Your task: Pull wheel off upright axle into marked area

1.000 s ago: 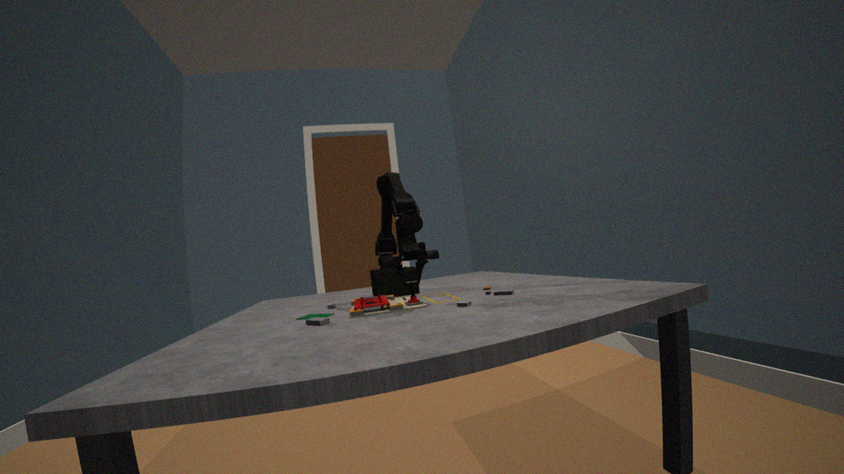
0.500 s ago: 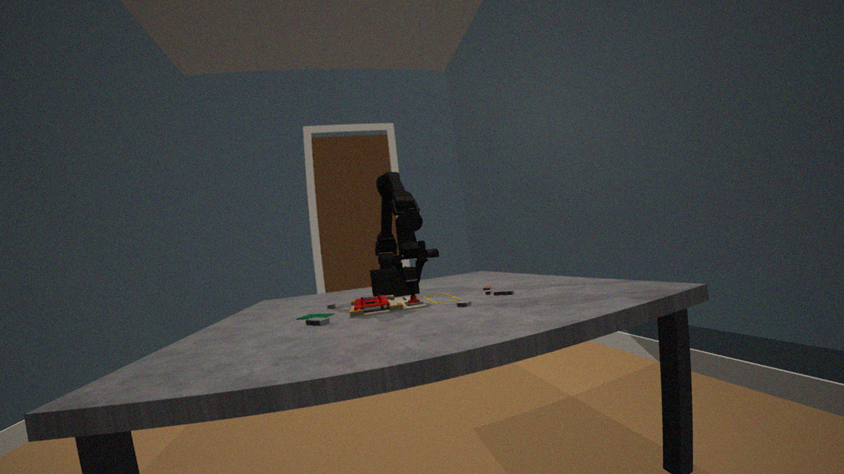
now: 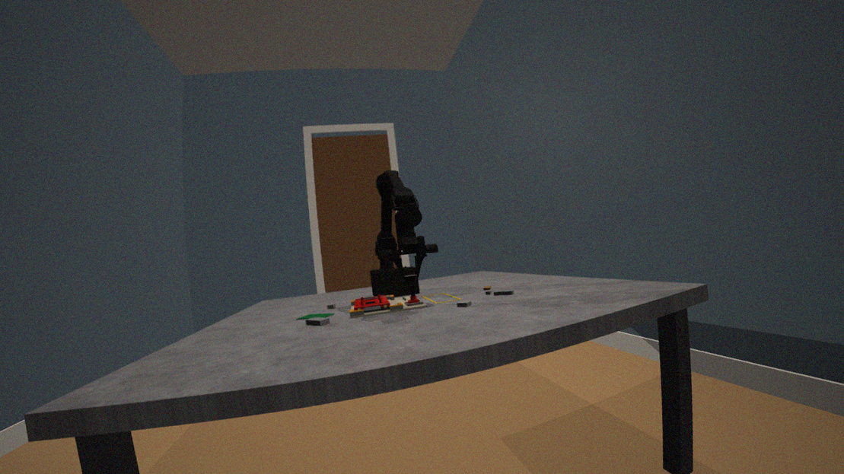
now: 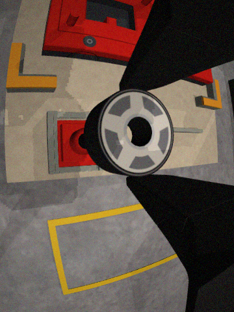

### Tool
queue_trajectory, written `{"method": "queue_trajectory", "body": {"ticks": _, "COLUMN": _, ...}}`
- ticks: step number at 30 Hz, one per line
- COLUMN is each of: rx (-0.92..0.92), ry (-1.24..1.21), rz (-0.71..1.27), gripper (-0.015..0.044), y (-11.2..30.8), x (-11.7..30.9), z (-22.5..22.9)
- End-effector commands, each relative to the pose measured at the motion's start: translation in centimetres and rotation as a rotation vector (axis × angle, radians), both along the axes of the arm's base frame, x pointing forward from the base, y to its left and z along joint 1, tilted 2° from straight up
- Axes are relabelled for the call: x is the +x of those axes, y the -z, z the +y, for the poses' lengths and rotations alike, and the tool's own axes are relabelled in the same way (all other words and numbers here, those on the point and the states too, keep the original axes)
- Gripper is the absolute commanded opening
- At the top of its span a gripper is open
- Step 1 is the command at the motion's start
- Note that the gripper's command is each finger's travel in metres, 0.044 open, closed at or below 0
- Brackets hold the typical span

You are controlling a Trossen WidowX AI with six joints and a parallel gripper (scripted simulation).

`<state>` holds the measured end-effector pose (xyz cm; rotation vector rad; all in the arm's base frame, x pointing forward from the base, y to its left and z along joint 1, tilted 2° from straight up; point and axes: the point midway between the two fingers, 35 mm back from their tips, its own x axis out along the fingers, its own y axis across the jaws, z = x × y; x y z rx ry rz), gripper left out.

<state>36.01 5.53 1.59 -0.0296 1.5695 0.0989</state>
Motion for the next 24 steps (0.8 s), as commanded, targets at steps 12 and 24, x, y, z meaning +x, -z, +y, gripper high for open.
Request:
{"method": "queue_trajectory", "body": {"ticks": 12, "rx": 0.002, "ry": 0.001, "rz": -0.010, "gripper": 0.0000, "y": -2.0, "x": -1.1, "z": 2.2}}
{"method": "queue_trajectory", "body": {"ticks": 24, "rx": 0.004, "ry": 0.002, "rz": -0.010, "gripper": 0.0000, "y": -2.4, "x": -3.4, "z": 6.0}}
